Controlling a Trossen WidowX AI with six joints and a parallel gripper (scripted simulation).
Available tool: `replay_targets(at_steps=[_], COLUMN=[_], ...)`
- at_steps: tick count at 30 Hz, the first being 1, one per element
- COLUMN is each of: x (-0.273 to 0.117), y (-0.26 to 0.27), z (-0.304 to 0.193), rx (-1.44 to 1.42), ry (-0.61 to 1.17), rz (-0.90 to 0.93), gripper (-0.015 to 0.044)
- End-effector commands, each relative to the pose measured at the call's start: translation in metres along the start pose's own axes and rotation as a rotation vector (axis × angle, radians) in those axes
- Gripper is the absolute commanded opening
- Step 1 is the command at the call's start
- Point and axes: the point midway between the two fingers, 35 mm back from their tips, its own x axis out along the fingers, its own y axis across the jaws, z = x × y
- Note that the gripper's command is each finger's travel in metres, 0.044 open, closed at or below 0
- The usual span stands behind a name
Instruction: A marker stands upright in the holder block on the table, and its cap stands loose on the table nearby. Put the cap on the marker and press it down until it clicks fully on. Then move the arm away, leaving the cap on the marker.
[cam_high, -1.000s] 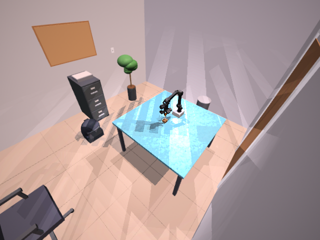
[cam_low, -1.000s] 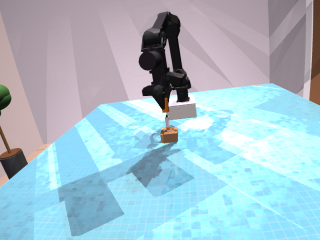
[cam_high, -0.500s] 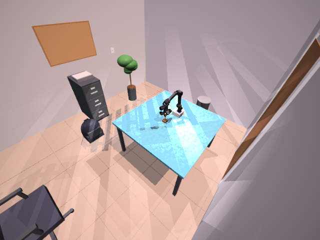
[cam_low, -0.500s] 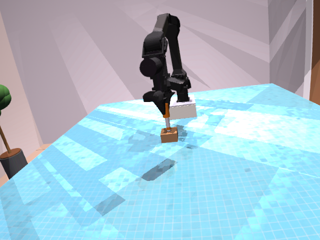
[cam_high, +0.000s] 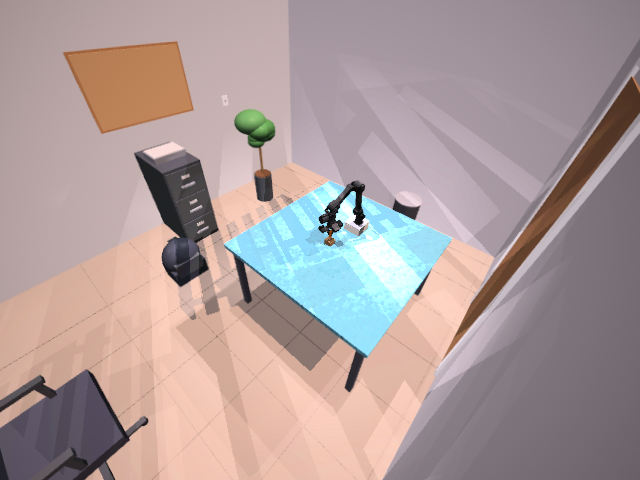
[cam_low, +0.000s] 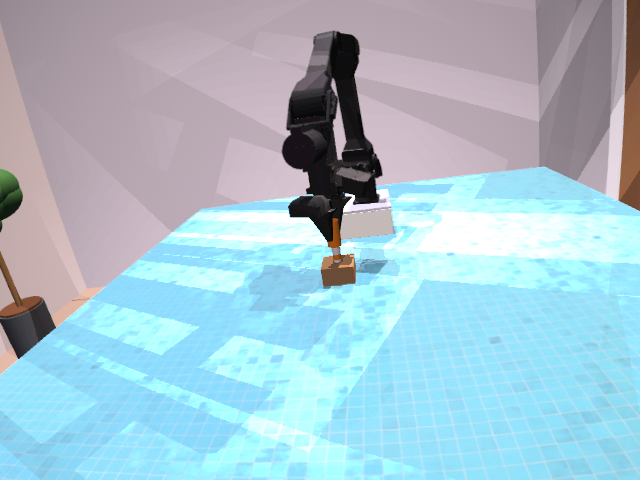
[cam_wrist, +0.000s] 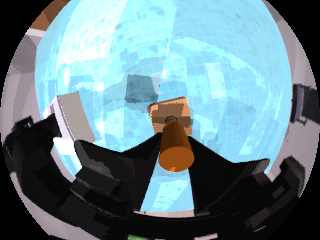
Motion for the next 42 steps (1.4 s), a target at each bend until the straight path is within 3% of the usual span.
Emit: replay_targets(at_steps=[1, 14, 31, 34, 39, 42], x=[0.009, 0.01, 0.009, 0.007, -0.056, -0.066], y=[0.002, 0.002, 0.002, 0.001, 0.0, 0.001], z=[0.0, 0.0, 0.0, 0.0, 0.0, 0.0], rx=[-0.005, -0.005, 0.0, 0.0, 0.0, 0.0], ry=[-0.003, -0.003, 0.0, 0.0, 0.0, 0.0], rz=[0.003, 0.003, 0.003, 0.003, 0.003, 0.004], gripper=[0.0, 0.0, 0.044, 0.044, 0.044, 0.044])
